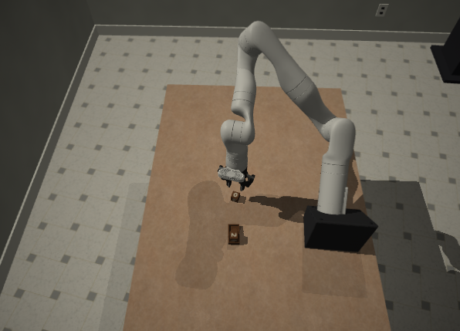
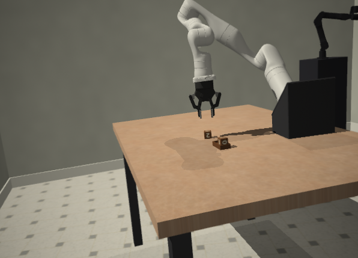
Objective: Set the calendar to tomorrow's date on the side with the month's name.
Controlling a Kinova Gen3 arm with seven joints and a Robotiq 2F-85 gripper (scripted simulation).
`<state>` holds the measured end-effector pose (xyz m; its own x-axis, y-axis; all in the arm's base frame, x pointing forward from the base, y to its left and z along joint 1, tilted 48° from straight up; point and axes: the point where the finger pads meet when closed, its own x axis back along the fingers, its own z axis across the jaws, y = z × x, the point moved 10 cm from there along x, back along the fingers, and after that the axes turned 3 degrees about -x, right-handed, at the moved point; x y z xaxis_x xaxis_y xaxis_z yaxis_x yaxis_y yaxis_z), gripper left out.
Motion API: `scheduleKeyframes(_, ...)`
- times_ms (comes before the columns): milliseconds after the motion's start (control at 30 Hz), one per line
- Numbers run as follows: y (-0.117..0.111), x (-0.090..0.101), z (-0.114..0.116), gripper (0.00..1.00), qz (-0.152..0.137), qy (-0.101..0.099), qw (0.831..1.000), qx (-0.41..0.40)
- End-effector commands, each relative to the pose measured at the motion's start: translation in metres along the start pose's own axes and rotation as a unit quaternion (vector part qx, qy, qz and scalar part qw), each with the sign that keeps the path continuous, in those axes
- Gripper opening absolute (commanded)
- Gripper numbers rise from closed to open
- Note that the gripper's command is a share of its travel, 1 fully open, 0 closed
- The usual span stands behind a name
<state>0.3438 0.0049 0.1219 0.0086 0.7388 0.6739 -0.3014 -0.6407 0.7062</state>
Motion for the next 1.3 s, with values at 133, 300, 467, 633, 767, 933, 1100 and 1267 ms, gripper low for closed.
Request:
scheduleKeyframes(133, 0.000, -0.006, 0.000, 0.46, 0.000, 0.000, 1.000, 0.000)
scheduleKeyframes(300, 0.000, -0.013, 0.000, 0.46, 0.000, 0.000, 1.000, 0.000)
scheduleKeyframes(467, 0.000, -0.018, 0.000, 0.46, 0.000, 0.000, 1.000, 0.000)
scheduleKeyframes(633, 0.000, -0.026, 0.000, 0.46, 0.000, 0.000, 1.000, 0.000)
scheduleKeyframes(767, 0.000, -0.032, 0.000, 0.46, 0.000, 0.000, 1.000, 0.000)
scheduleKeyframes(933, 0.000, -0.039, 0.000, 0.46, 0.000, 0.000, 1.000, 0.000)
scheduleKeyframes(1100, 0.000, -0.042, 0.000, 0.46, 0.000, 0.000, 1.000, 0.000)
scheduleKeyframes(1267, 0.000, -0.046, 0.000, 0.46, 0.000, 0.000, 1.000, 0.000)
